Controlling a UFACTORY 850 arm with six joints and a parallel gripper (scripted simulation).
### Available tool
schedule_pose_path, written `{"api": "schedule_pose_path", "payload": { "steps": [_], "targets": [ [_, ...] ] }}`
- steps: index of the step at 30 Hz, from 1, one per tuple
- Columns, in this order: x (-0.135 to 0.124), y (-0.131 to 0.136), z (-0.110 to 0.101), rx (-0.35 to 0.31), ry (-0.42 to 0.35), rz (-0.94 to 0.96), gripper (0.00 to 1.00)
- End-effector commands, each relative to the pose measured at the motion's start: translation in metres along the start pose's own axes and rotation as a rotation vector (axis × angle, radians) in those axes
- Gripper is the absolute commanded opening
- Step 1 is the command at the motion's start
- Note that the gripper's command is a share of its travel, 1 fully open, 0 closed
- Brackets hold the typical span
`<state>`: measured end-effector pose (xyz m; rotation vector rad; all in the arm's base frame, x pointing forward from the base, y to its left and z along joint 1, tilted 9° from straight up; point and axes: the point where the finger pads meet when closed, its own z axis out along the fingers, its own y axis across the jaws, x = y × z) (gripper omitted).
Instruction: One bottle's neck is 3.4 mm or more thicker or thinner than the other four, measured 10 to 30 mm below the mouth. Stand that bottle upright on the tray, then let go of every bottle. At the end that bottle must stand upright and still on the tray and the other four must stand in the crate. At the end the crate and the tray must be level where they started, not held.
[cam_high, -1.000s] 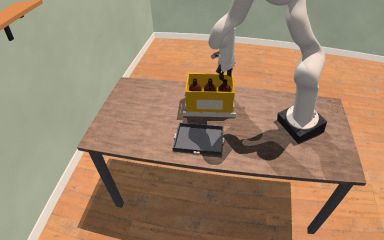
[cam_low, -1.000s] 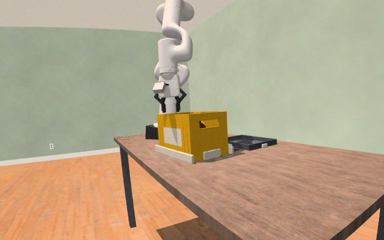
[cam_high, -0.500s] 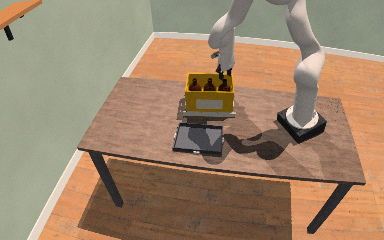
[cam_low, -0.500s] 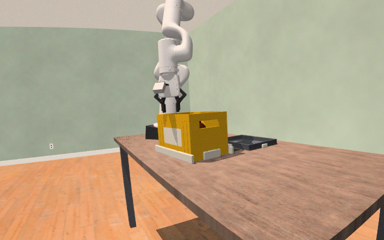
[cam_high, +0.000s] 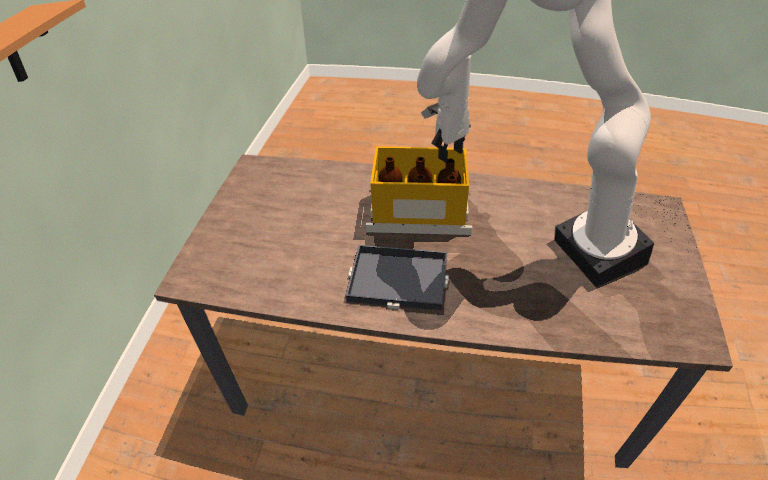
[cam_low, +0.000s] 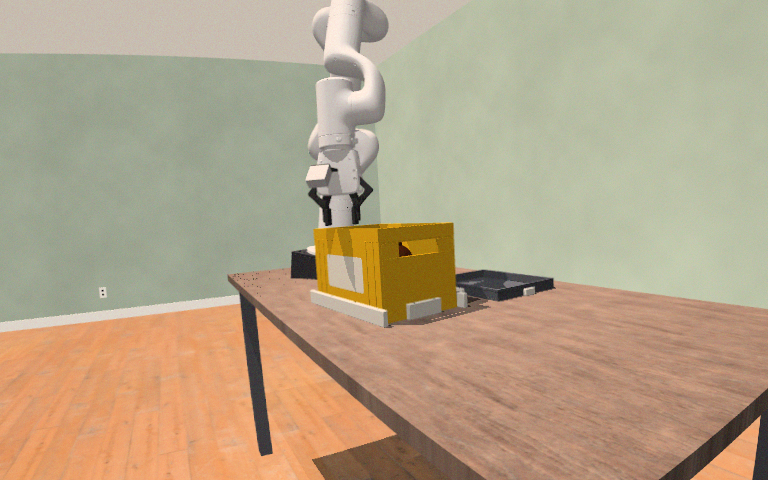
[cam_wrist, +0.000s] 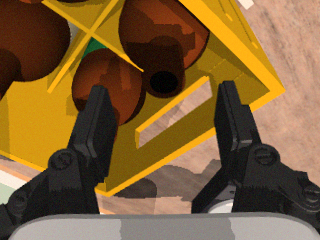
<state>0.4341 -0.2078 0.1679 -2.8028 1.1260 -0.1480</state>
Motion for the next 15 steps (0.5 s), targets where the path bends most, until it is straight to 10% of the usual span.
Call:
{"api": "schedule_pose_path", "payload": {
  "steps": [1, 15],
  "targets": [
    [0.001, 0.0, 0.001, 0.0, 0.002, 0.0, 0.65],
    [0.001, 0.0, 0.013, 0.0, 0.002, 0.0, 0.65]
  ]
}}
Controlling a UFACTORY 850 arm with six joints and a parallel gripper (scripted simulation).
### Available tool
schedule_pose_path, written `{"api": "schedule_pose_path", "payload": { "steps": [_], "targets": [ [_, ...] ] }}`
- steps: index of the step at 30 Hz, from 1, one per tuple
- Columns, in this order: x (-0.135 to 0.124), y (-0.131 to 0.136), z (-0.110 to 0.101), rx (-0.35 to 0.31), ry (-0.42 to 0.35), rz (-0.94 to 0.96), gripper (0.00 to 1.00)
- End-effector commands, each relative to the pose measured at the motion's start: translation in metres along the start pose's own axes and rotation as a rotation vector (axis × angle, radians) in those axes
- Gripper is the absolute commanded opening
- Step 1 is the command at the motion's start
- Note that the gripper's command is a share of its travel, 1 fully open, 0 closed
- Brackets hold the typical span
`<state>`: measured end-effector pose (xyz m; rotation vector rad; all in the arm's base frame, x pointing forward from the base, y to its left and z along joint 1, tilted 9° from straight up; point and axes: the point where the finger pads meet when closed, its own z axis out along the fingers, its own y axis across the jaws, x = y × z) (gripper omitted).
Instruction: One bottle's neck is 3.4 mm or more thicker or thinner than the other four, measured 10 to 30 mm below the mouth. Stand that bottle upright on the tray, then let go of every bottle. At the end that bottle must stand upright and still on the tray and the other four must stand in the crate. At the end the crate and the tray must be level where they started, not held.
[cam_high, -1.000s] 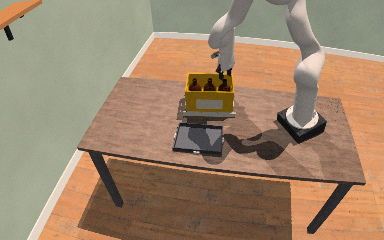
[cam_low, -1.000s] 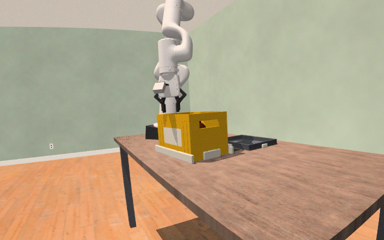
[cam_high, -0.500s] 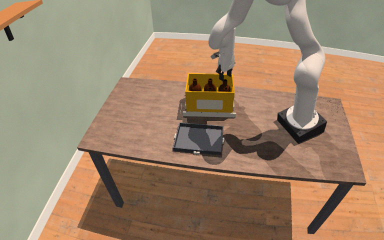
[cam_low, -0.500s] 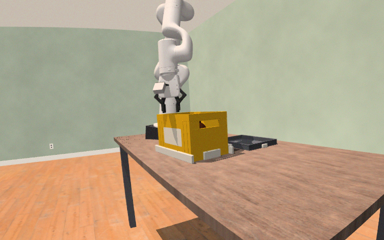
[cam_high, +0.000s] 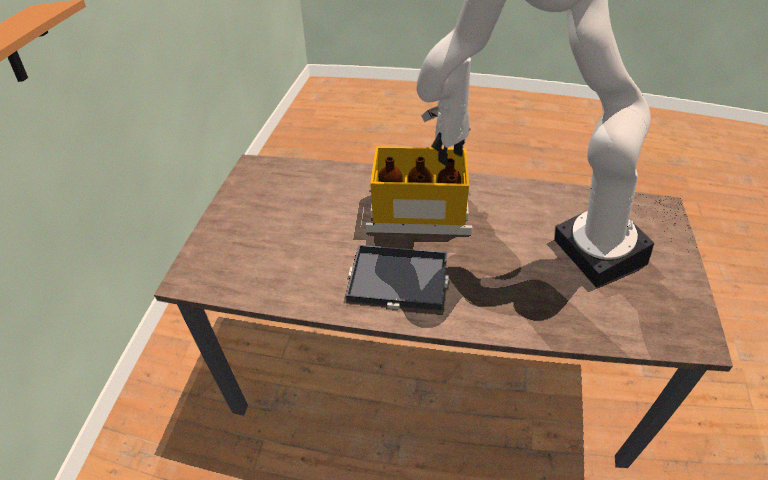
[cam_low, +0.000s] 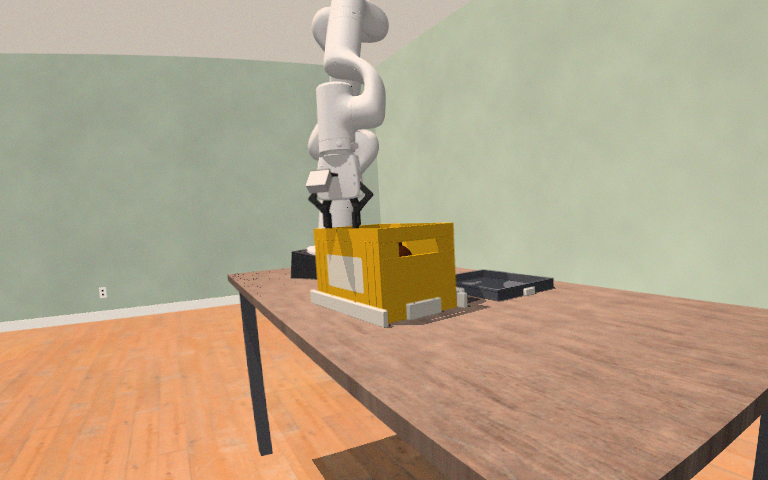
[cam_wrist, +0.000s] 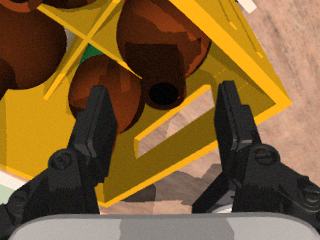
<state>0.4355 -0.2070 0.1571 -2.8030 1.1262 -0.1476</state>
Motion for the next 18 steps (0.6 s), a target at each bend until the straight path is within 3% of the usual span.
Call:
{"api": "schedule_pose_path", "payload": {
  "steps": [1, 18],
  "targets": [
    [0.001, 0.0, 0.004, 0.001, 0.002, 0.0, 0.65],
    [0.001, 0.0, 0.022, 0.001, 0.002, 0.0, 0.65]
  ]
}}
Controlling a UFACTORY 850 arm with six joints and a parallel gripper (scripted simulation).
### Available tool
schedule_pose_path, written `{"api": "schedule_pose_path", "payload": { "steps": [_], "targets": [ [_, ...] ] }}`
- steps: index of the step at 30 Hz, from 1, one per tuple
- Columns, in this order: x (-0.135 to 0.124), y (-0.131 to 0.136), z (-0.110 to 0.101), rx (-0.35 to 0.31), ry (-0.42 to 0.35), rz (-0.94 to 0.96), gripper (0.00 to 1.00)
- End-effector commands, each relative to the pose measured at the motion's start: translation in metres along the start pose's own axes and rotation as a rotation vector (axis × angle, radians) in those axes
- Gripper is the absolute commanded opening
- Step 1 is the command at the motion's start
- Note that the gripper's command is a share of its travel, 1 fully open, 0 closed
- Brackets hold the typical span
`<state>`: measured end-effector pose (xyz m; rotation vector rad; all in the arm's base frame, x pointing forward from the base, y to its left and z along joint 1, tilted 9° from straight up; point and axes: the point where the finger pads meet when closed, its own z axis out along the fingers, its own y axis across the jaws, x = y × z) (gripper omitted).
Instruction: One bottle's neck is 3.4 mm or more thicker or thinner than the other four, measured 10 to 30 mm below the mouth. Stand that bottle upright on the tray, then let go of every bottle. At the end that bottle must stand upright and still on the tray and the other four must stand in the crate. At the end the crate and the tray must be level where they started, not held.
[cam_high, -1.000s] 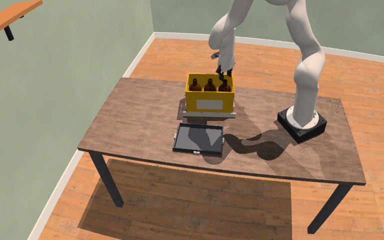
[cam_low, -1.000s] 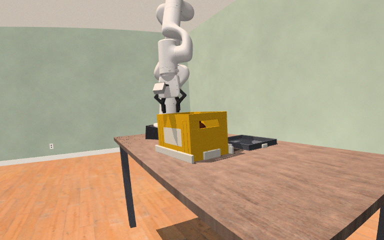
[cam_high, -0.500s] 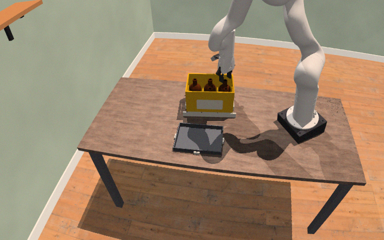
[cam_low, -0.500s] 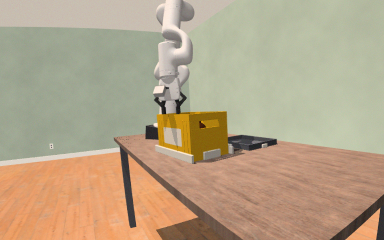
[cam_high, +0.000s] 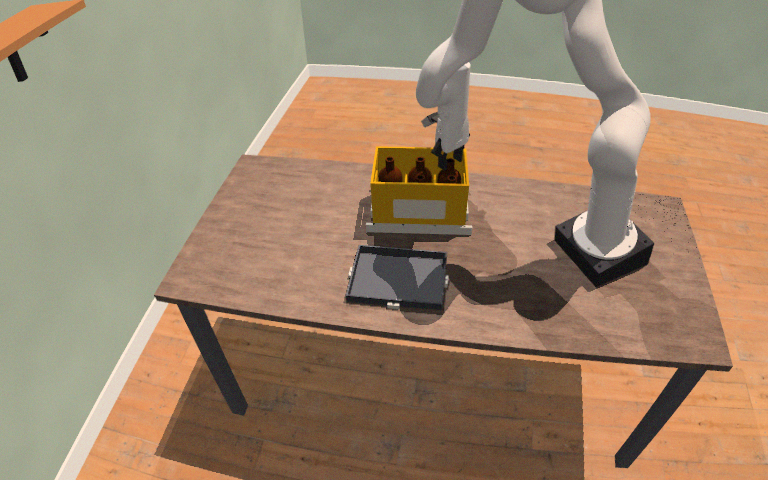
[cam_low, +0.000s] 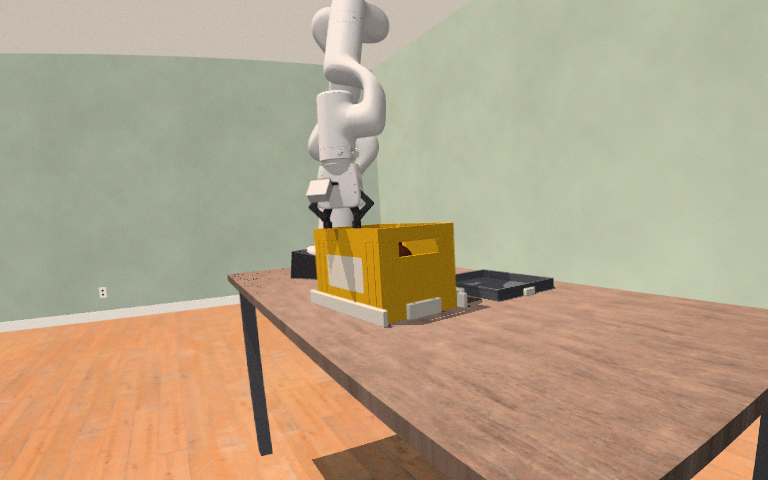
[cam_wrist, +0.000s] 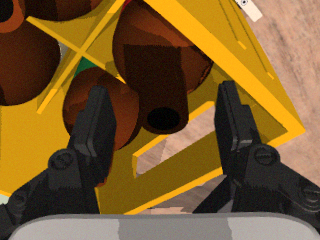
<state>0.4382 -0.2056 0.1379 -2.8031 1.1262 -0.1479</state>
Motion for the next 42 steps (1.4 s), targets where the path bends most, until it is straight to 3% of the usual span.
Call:
{"api": "schedule_pose_path", "payload": {
  "steps": [1, 32, 33, 42],
  "targets": [
    [0.0008, -0.0003, 0.0032, 0.001, 0.002, 0.0, 0.65],
    [0.0008, -0.0003, 0.0091, 0.001, 0.002, 0.0, 0.65],
    [0.0008, -0.0003, 0.0091, 0.001, 0.002, 0.0, 0.0],
    [0.0008, -0.0003, 0.0091, 0.001, 0.002, 0.0, 0.0]
  ]
}}
